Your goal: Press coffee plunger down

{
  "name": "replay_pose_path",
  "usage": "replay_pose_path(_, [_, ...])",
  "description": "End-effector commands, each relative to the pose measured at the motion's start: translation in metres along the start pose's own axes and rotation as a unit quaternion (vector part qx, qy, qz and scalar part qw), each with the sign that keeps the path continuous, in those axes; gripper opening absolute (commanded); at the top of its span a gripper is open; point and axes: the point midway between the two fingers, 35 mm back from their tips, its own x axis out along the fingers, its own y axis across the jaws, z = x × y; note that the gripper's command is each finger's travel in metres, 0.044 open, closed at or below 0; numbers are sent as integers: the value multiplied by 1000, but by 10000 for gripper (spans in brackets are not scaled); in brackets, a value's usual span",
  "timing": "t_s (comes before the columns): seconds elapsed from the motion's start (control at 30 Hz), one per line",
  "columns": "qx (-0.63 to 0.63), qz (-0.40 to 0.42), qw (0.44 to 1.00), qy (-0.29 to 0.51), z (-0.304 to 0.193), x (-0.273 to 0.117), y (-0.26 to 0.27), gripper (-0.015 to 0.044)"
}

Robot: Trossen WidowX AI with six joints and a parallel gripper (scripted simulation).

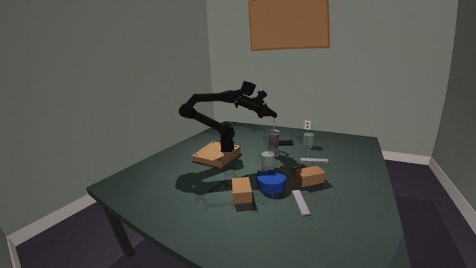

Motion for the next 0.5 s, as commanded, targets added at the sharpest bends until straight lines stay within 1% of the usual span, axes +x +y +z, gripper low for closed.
replay_pose_path(0.0, [-7,0,999,36,-31,11,1,116])
replay_pose_path(0.47, [-7,0,999,35,-50,24,0,116])
